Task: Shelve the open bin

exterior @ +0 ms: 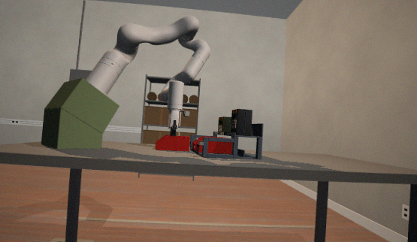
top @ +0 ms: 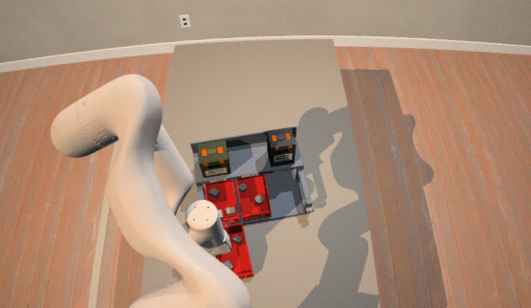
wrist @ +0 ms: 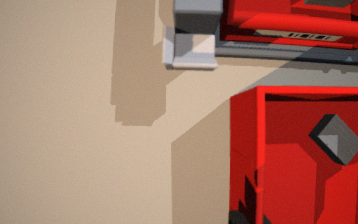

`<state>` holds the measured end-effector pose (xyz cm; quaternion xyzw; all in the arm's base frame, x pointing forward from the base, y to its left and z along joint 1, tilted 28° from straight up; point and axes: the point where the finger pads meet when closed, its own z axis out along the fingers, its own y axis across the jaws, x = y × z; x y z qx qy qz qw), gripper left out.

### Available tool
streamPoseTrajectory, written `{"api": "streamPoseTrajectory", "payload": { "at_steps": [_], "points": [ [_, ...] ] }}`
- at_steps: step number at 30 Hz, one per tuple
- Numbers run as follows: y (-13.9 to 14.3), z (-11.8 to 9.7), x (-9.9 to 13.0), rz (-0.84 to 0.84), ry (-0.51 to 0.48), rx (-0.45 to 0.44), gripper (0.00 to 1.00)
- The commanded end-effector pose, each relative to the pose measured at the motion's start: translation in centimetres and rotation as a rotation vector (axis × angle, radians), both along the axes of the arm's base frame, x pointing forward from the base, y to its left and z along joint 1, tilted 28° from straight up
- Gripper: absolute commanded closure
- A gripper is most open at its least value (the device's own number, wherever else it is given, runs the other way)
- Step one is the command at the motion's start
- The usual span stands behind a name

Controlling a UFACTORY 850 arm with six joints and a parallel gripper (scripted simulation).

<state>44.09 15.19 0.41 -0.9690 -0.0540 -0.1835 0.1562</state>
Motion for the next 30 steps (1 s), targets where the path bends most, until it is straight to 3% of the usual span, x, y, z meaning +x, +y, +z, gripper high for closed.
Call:
{"api": "streamPoseTrajectory", "payload": {
  "at_steps": [1, 25, 30],
  "points": [
    [0.0, 0.0, 0.0, 0.0, -0.001, 0.0, 1.0],
    [-0.3, 0.9, -0.3, 0.0, -0.001, 0.0, 1.0],
    [-0.8, 2.2, -0.8, 0.0, -0.001, 0.0, 1.0]
  ]
}}
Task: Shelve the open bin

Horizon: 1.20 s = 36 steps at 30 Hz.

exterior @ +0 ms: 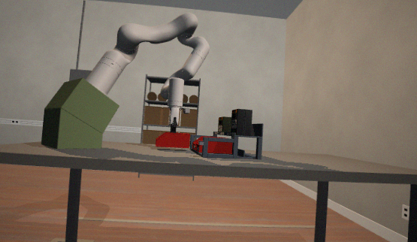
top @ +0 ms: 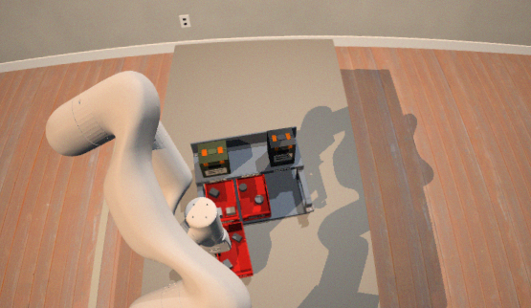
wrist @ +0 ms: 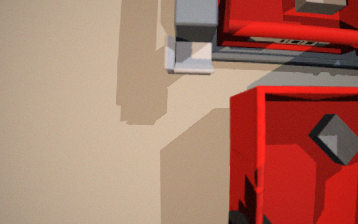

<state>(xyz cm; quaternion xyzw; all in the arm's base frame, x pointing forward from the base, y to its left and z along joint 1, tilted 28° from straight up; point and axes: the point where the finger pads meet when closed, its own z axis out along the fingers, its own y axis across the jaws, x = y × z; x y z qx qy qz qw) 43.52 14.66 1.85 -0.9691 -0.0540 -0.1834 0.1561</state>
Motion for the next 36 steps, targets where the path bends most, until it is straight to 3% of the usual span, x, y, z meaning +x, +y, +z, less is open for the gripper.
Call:
{"api": "streamPoseTrajectory", "payload": {
  "at_steps": [1, 12, 36],
  "points": [
    [-0.3, 0.8, -0.3, 0.0, -0.001, 0.0, 1.0],
    [-0.3, 0.8, -0.3, 0.0, -0.001, 0.0, 1.0],
    [-3.1, -0.2, -0.2, -0.032, 0.011, 0.013, 1.0]
  ]
}}
